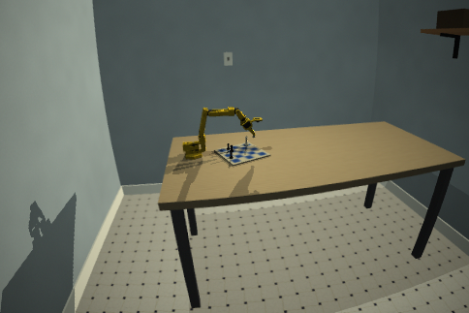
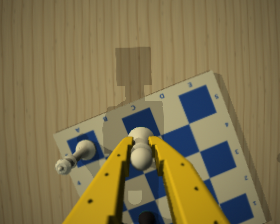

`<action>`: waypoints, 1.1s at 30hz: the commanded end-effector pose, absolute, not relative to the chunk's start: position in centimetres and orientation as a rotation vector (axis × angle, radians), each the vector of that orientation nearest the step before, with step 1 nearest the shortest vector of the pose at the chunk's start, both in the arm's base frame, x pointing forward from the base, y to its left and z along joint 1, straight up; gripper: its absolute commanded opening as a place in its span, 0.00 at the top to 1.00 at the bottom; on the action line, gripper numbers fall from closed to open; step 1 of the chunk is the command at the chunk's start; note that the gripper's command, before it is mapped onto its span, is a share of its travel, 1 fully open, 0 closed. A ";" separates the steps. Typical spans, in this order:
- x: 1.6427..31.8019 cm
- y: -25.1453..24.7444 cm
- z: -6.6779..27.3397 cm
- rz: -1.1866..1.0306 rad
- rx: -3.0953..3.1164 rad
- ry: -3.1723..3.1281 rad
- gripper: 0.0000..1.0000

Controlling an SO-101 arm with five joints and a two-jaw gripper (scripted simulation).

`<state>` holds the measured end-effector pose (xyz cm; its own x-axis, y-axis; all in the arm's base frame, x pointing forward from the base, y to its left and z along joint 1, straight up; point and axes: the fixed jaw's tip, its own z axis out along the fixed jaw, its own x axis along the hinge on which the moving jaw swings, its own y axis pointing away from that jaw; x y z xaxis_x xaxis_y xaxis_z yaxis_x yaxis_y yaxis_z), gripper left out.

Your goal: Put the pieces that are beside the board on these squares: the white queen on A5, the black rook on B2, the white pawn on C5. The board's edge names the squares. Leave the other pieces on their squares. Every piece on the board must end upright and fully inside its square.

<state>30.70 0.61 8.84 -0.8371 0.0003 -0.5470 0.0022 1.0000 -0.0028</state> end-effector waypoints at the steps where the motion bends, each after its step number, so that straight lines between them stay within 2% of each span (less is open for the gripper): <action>1: 30.6 0.4 7.9 -0.009 0.005 2.585 1.00; 33: 30.4 0.3 7.0 -0.009 0.006 2.585 1.00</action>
